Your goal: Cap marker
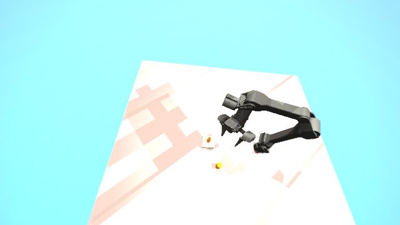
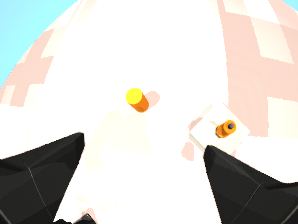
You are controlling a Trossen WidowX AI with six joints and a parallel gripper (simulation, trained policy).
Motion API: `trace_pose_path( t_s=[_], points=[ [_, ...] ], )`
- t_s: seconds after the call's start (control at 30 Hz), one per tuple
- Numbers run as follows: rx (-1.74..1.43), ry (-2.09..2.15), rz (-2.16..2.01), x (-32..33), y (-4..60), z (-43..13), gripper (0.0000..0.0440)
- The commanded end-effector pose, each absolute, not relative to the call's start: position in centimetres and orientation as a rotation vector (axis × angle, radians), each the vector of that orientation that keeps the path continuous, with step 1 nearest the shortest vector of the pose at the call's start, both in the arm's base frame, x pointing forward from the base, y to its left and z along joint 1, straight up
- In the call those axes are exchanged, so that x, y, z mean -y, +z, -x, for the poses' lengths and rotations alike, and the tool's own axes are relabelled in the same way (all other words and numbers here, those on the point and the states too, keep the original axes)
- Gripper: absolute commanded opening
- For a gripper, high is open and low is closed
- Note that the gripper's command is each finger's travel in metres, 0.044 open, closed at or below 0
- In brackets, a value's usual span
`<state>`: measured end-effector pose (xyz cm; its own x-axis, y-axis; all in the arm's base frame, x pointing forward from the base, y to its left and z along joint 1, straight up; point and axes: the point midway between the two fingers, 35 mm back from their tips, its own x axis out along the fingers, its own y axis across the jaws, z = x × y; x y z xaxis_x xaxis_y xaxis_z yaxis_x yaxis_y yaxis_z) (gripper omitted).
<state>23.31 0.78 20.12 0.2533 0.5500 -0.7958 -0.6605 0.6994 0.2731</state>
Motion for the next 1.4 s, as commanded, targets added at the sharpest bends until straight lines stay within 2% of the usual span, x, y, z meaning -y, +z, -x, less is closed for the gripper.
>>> trace_pose_path(
  t_s=[0.0,0.17,0.23,1.37],
  points=[
    [-1.029,0.826,0.130,-0.8,20.1,-23.4,0.0374],
    [-1.054,0.830,0.154,-0.8,19.9,-24.0,0.0247],
    [-1.064,0.833,0.164,-0.8,19.8,-24.2,0.0219],
    [-1.230,0.881,0.394,-1.8,17.9,-27.7,0.0261]
  ],
)
